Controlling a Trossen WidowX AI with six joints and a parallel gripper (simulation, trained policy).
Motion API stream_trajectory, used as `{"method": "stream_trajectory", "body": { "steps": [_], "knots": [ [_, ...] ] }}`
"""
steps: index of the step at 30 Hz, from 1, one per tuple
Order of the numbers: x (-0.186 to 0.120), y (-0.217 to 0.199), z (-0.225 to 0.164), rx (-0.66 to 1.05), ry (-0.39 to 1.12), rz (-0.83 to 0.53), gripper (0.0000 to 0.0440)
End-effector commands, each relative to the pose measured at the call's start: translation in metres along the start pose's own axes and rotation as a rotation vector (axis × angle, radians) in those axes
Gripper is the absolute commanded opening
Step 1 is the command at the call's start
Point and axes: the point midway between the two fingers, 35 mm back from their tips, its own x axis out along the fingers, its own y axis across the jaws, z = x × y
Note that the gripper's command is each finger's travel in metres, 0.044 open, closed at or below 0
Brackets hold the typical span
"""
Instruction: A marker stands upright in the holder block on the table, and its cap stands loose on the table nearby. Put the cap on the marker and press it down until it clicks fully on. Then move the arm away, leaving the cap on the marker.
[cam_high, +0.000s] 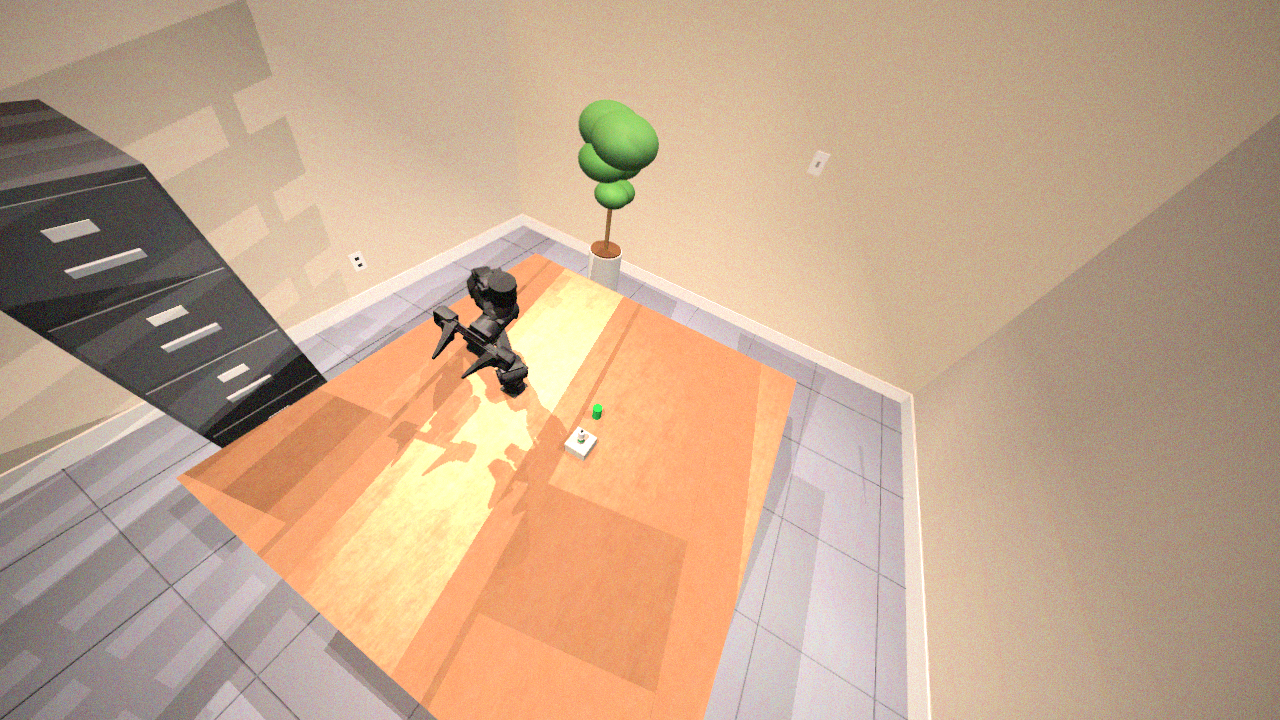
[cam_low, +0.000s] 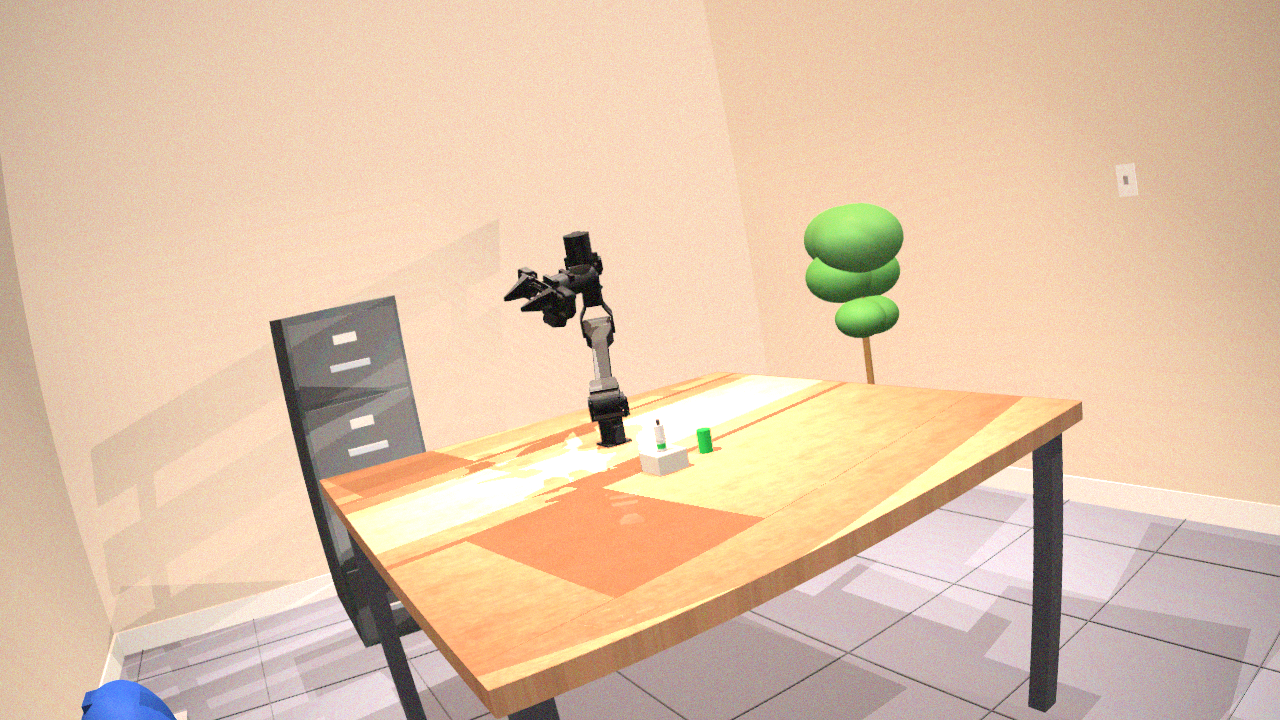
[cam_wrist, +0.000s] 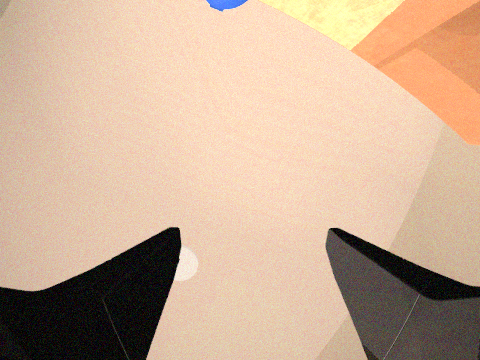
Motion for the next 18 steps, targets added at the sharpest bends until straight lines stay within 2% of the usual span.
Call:
{"method": "stream_trajectory", "body": {
  "steps": [1, 18],
  "knots": [
    [0.001, -0.007, -0.001, 0.001, -0.009, -0.025, 0.0319],
    [0.008, -0.044, -0.006, -0.015, -0.06, -0.141, 0.032]
  ]
}}
